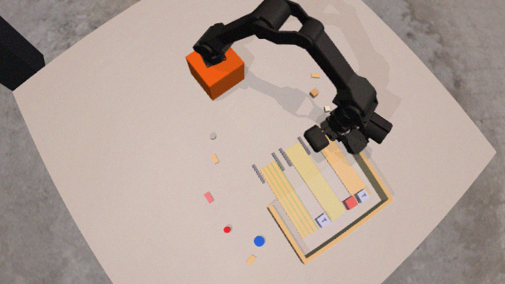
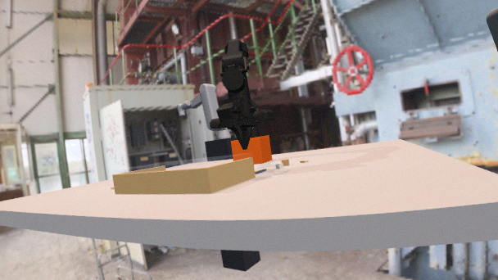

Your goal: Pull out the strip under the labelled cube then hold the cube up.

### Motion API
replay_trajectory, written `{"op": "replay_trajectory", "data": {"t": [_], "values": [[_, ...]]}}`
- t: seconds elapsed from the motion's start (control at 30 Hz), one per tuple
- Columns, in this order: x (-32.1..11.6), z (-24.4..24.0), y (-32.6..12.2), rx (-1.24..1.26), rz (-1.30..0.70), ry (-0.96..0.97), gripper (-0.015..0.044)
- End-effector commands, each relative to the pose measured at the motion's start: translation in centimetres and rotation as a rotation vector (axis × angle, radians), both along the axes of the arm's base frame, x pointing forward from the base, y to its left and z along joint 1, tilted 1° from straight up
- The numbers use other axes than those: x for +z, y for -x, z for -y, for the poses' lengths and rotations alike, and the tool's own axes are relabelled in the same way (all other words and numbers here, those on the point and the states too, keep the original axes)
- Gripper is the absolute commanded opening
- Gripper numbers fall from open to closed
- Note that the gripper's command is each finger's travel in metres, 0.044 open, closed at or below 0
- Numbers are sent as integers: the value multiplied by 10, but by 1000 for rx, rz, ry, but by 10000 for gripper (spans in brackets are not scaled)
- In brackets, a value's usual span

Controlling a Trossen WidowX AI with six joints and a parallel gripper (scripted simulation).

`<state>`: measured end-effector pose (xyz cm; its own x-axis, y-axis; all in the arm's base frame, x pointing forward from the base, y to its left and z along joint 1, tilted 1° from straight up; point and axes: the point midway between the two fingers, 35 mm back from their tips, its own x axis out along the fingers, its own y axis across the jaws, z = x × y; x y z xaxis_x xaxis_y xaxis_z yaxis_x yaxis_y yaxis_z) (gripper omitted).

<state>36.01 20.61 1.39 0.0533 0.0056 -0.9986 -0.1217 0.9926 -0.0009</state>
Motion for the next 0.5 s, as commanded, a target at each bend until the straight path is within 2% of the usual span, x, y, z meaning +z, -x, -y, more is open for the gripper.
{"op": "replay_trajectory", "data": {"t": [0.0,0.47], "values": [[-9,-1,1,-6,-8,1,0],[-32,0,-1,-6,-8,1,0]]}}
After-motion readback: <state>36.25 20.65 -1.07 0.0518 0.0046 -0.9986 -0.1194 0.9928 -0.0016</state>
